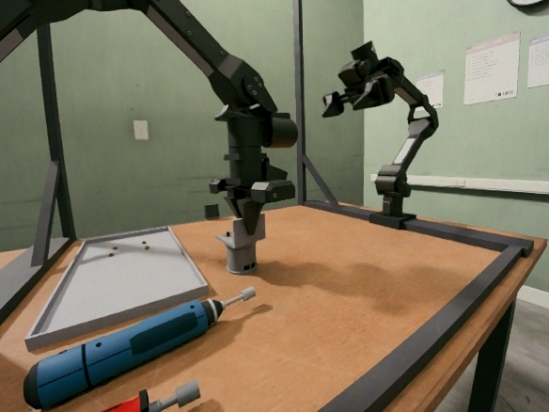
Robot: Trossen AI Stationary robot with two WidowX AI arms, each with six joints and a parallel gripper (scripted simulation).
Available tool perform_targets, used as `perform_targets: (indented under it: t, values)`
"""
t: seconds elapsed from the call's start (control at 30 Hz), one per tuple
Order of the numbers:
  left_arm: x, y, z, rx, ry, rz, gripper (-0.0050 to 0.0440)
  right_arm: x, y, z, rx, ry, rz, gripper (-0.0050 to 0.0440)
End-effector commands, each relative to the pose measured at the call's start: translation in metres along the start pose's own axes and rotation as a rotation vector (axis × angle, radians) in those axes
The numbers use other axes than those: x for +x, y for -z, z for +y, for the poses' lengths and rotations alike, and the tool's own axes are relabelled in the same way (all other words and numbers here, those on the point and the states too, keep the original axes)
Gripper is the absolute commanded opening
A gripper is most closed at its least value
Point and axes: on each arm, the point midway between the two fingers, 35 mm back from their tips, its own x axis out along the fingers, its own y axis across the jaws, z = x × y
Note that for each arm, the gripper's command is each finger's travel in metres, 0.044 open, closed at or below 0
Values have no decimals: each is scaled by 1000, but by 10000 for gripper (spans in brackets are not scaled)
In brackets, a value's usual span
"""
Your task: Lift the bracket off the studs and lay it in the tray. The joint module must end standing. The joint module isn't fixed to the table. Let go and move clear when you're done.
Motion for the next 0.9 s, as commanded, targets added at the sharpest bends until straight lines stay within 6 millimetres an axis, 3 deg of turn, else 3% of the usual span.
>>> perform_targets:
  t: [0.0,0.23,0.7,0.87]
  values:
    - [-2,-4,0,-1,0,-11,440,-7,-4,-1,-1,3,-22,-1]
    - [-2,-4,0,-1,0,-11,440,-7,-4,-1,-1,3,-22,-3]
    - [-2,-4,0,-1,0,-11,440,-44,-14,-2,-1,4,-48,-50]
    - [-2,-4,0,-1,0,-11,440,-41,-4,-1,-1,3,-26,-50]
